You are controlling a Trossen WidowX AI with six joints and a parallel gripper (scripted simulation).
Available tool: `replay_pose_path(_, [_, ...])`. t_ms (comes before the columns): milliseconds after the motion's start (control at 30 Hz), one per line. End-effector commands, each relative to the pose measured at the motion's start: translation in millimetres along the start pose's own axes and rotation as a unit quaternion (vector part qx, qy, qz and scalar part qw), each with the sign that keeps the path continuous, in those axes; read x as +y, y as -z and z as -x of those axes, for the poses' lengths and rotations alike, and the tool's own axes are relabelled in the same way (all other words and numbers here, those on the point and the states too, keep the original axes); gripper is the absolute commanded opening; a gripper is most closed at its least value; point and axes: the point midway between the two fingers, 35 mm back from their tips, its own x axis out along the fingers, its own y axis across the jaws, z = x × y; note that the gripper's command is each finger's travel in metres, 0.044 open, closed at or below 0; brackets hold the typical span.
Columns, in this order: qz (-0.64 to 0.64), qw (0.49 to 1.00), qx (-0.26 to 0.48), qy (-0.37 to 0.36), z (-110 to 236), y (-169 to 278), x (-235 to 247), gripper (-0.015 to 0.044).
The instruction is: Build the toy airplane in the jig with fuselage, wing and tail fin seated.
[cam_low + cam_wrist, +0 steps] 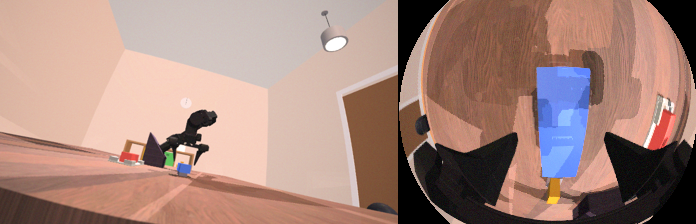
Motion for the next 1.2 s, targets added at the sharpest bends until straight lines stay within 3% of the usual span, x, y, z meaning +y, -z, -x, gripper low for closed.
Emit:
replay_pose_path(0, [-0.003, 1.000, 0.001, -0.002, -7.4, 0.6, -0.5, 0.0440])
replay_pose_path(467, [-0.003, 1.000, 0.001, -0.003, -27.5, 1.4, 0.2, 0.0440])
replay_pose_path(800, [-0.003, 1.000, 0.001, -0.003, -27.5, 1.4, 0.2, 0.0177])
replay_pose_path(1000, [-0.003, 1.000, 0.001, -0.003, -27.5, 1.4, 0.2, 0.0138])
replay_pose_path(1167, [-0.002, 1.000, 0.001, -0.001, -23.6, 1.0, 0.5, 0.0006])
